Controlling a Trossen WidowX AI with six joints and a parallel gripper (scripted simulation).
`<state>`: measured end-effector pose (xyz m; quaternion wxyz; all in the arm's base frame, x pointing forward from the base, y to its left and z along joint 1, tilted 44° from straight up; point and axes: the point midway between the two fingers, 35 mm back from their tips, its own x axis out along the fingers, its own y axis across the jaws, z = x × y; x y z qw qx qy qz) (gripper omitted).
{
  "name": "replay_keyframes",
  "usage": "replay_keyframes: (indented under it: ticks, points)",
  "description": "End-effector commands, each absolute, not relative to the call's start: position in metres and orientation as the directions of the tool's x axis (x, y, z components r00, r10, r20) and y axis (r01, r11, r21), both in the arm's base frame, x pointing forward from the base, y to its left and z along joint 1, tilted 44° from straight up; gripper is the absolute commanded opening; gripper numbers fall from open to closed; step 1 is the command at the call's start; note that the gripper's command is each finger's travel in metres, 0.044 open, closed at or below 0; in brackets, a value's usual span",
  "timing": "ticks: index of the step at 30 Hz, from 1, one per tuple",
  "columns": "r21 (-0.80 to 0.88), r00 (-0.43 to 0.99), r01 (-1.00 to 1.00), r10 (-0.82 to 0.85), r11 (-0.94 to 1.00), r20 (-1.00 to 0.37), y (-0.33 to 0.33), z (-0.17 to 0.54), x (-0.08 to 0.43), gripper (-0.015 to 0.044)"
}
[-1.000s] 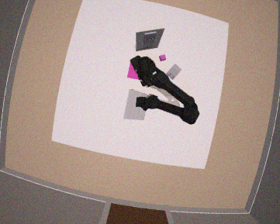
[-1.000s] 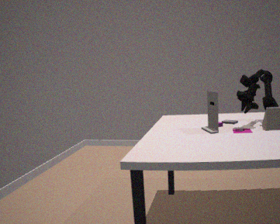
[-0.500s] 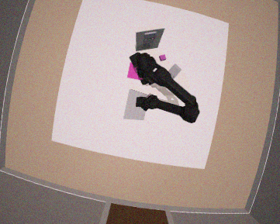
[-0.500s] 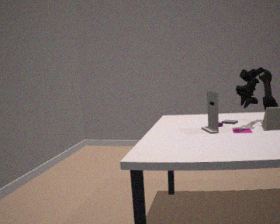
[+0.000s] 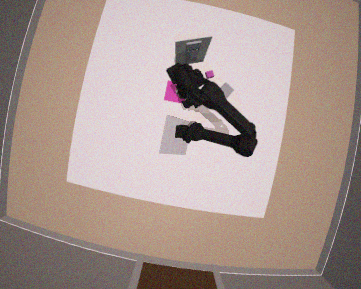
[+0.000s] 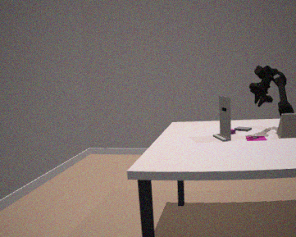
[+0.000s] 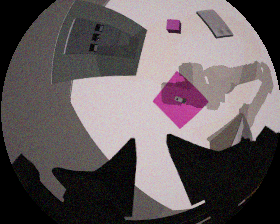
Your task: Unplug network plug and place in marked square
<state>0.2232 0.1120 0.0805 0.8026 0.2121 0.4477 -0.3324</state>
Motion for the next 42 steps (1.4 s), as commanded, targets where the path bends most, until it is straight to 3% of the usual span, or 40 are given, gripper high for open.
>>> replay_keyframes:
  ticks: [1,7,18,42]
  points:
    - [0.042,0.381,0.725,-0.35,0.687,-0.856,0.12,0.091,0.223,0.0156]
    - [0.042,0.383,0.725,-0.351,0.687,-0.854,0.128,0.101,0.222,0.0156]
    - [0.042,0.383,0.725,-0.351,0.687,-0.854,0.128,0.101,0.222,0.044]
    - [0.042,0.383,0.725,-0.351,0.687,-0.854,0.128,0.101,0.222,0.044]
